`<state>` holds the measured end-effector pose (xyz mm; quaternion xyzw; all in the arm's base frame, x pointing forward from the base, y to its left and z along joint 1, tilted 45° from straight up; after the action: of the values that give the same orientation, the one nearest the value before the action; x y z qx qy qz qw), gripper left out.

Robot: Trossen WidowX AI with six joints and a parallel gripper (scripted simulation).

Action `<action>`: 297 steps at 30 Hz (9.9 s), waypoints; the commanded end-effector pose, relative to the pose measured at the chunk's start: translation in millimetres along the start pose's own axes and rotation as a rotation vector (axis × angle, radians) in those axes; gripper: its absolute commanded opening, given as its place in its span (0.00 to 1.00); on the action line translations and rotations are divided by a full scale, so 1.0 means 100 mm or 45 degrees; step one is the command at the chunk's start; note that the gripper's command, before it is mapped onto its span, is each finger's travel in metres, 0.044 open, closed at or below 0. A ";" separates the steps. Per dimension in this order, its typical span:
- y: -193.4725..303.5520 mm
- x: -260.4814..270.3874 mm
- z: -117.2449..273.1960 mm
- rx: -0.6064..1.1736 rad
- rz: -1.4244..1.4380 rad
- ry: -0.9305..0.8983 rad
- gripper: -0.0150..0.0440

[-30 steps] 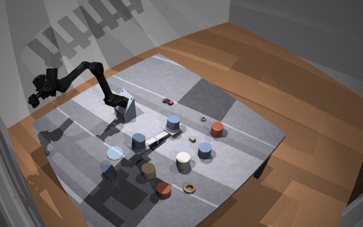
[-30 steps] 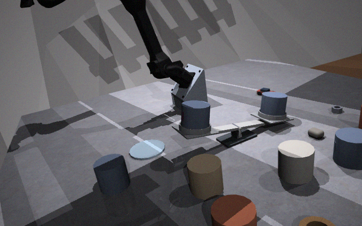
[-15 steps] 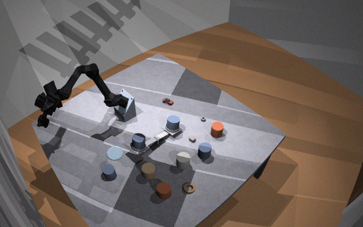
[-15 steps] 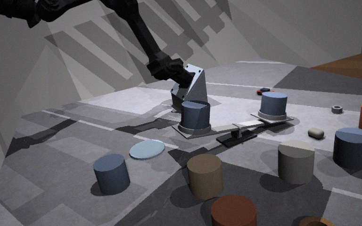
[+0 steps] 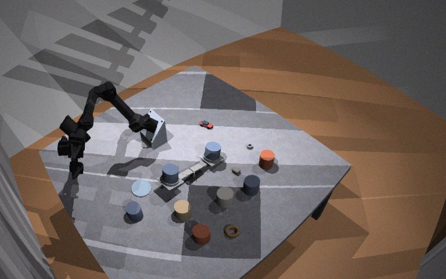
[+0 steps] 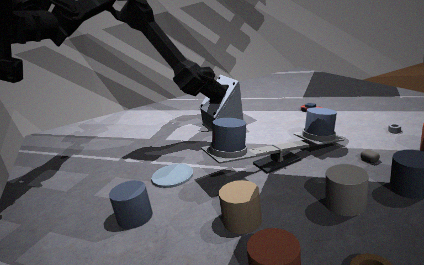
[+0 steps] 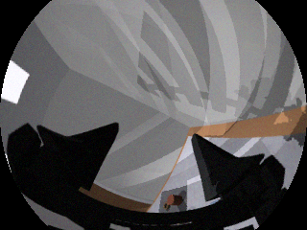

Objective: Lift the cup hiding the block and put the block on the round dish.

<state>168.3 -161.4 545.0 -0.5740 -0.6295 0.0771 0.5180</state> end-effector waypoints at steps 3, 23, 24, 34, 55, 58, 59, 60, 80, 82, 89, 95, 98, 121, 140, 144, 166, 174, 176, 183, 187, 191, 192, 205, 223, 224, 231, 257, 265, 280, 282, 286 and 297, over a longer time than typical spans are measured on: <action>0.44 -0.15 -0.10 0.150 -0.116 0.117 1.00; 2.01 -0.26 0.07 0.713 -0.208 0.463 1.00; 2.09 -0.26 0.10 0.741 -0.201 0.478 1.00; 2.76 -0.19 0.48 1.017 -0.070 0.607 1.00; 3.61 -0.04 1.63 1.452 0.514 0.687 1.00; 3.66 -0.04 1.80 1.489 0.623 0.672 1.00; 3.68 -0.03 1.86 1.500 0.660 0.665 1.00; 3.69 -0.03 1.91 1.510 0.698 0.657 1.00; 3.70 -0.07 2.85 1.503 1.497 0.334 1.00; 3.68 -0.08 2.92 1.480 1.575 0.284 1.00; 3.65 -0.09 3.03 1.430 1.709 0.189 1.00; 3.75 -0.04 3.00 1.441 1.611 0.310 1.00; 3.85 0.00 2.97 1.443 1.527 0.415 1.00; 4.78 0.00 2.74 1.258 0.884 1.231 1.00; 5.62 -0.43 2.60 0.825 0.382 1.851 1.00; 5.79 -0.56 2.59 0.708 0.288 1.963 1.00; 5.87 -0.83 2.60 0.686 0.272 1.981 1.00; 5.90 -0.96 2.60 0.686 0.272 1.981 1.00; 5.91 -0.99 2.61 0.686 0.272 1.980 1.00; 5.93 -1.10 2.61 0.685 0.272 1.980 1.00; 5.94 -1.17 2.62 0.684 0.272 1.980 1.00; 5.94 -1.23 2.63 0.683 0.273 1.980 1.00; 5.95 -1.24 2.63 0.683 0.273 1.980 1.00; 5.95 -1.33 2.64 0.682 0.274 1.979 0.83; 5.96 -1.22 2.62 0.684 0.272 1.980 0.25; 5.96 -1.20 2.62 0.685 0.272 1.980 0.25; 5.95 -1.12 2.60 0.686 0.271 1.980 0.25; 5.92 -0.79 2.57 0.690 0.268 1.981 0.25; 5.91 -0.69 2.56 0.691 0.268 1.981 0.25; 5.87 -0.50 2.55 0.692 0.268 1.982 0.25; 5.86 -0.48 2.55 0.692 0.268 1.982 0.25; 5.85 -0.43 2.55 0.692 0.268 1.982 0.25; 5.81 -0.29 2.54 0.692 0.269 1.983 0.25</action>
<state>345.8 125.7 7.1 -0.3795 0.0124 -0.1429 0.9140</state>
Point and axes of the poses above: the point midway between the two fingers, 35 mm back from their tips, its own z axis back along the fingers, its own x axis across the jaws, y = z × x, the point moved 6 cm from there along z, back along the fingers, and after that the axes turned 9 degrees about -z, right-handed, at the moved point
